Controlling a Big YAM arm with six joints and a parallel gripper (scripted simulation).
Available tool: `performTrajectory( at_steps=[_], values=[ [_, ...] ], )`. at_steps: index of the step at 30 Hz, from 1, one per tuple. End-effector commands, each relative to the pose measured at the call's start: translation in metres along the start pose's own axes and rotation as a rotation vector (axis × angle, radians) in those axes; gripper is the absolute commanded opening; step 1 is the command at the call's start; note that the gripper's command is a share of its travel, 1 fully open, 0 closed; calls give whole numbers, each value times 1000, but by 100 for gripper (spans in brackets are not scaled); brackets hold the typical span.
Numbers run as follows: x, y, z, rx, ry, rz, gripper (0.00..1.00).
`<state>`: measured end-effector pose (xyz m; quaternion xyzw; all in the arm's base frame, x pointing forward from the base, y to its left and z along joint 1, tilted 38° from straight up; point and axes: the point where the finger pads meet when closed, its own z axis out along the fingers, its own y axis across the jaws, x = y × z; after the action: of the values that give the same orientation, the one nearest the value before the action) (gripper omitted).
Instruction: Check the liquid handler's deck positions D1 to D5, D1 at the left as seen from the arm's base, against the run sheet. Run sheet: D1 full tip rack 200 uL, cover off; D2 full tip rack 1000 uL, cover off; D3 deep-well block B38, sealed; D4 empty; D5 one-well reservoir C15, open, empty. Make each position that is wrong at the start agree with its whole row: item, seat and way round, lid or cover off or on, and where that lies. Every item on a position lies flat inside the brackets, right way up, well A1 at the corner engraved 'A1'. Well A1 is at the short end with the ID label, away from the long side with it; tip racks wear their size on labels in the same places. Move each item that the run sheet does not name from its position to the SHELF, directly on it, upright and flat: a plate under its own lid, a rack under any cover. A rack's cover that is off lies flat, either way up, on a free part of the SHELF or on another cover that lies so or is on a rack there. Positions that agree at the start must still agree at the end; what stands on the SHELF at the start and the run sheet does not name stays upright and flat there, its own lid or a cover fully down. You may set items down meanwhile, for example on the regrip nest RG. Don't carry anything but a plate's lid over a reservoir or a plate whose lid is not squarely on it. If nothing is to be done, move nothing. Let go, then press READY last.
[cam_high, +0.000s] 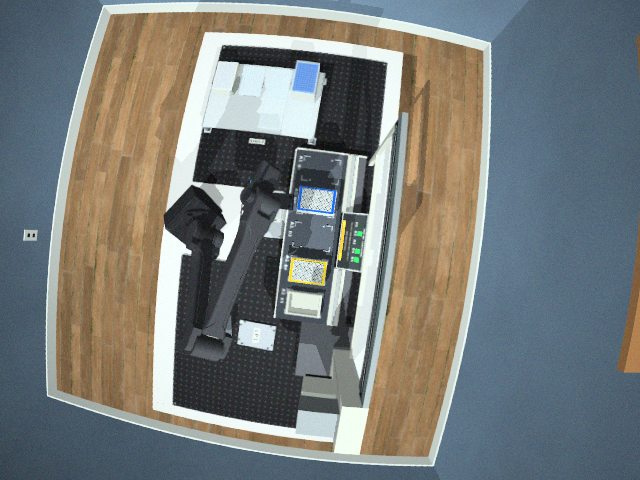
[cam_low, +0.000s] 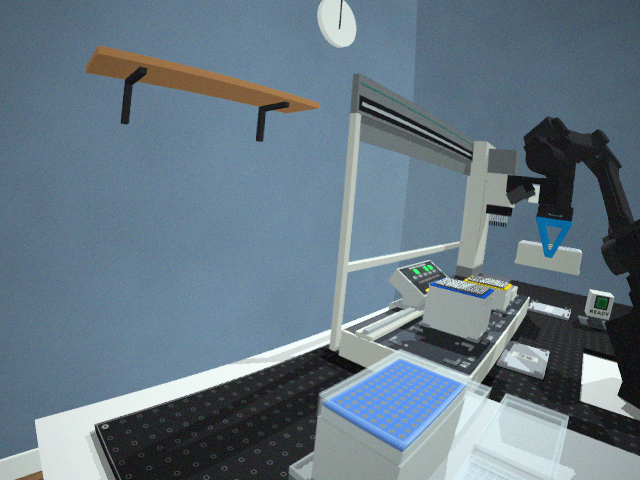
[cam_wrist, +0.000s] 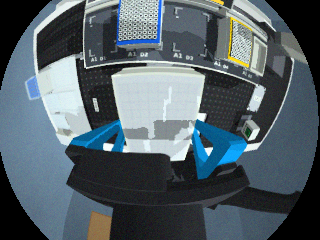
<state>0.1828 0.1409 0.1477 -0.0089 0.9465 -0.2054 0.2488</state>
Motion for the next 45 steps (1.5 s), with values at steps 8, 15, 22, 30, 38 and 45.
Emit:
performTrajectory(
  at_steps=[8,15,22,30,38,45],
  values=[
    [0,-46,-1,11,1,45,0],
    [3,-81,-1,13,3,44,0],
    [-25,-76,-14,-23,-22,78,0],
    [-66,-80,-13,-21,-25,78,0],
    [-97,-83,-13,-18,-28,77,0],
    [-133,-86,-12,-15,-32,77,0]
  ],
)
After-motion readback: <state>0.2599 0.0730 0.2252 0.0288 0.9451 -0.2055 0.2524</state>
